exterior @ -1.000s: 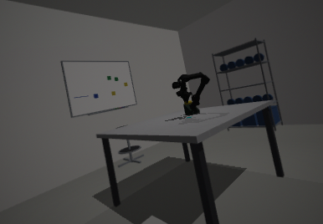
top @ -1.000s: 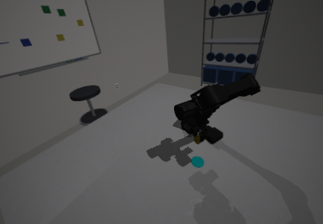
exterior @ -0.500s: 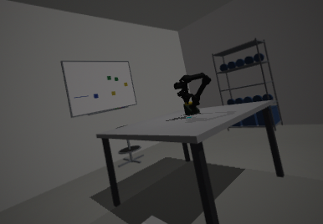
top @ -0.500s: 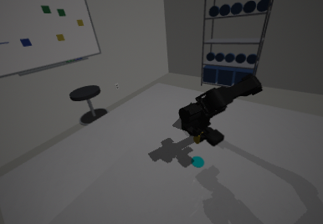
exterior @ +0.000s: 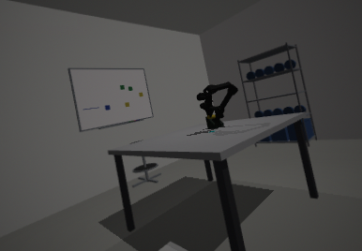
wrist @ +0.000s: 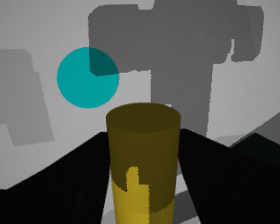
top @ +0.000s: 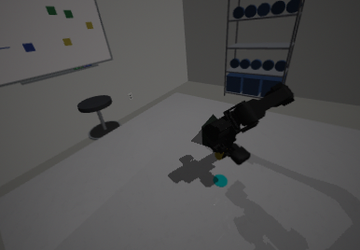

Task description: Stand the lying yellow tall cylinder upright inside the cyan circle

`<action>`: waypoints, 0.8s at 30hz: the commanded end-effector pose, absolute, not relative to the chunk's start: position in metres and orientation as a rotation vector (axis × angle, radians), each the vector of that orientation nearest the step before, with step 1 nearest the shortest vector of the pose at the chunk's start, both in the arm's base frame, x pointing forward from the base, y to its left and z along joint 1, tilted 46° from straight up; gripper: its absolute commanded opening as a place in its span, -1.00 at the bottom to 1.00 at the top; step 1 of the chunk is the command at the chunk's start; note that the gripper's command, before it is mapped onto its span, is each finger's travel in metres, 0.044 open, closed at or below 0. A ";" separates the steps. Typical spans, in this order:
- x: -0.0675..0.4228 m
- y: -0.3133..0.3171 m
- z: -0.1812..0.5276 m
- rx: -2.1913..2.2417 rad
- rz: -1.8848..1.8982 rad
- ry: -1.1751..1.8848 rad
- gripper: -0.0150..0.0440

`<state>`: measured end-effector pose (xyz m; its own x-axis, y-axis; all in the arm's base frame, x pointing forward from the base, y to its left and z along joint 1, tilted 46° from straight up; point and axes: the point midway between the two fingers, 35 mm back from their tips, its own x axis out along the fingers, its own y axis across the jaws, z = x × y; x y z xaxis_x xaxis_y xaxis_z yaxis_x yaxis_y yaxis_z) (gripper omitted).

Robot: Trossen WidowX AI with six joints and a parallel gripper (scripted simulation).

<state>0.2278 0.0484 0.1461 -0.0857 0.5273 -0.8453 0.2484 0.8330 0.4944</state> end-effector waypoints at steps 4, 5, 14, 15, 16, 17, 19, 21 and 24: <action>0.224 0.049 0.143 0.577 0.225 1.664 -0.14; 0.224 0.049 0.143 0.572 0.221 1.663 -0.14; 0.221 0.050 0.139 0.527 0.183 1.644 -0.14; 0.221 0.050 0.139 0.523 0.178 1.642 -0.14; 0.221 0.050 0.138 0.518 0.174 1.640 -0.14; 0.220 0.050 0.138 0.513 0.170 1.637 -0.14; 0.220 0.050 0.137 0.504 0.162 1.632 -0.14; 0.219 0.050 0.136 0.495 0.153 1.627 -0.14; 0.218 0.050 0.135 0.482 0.141 1.618 -0.14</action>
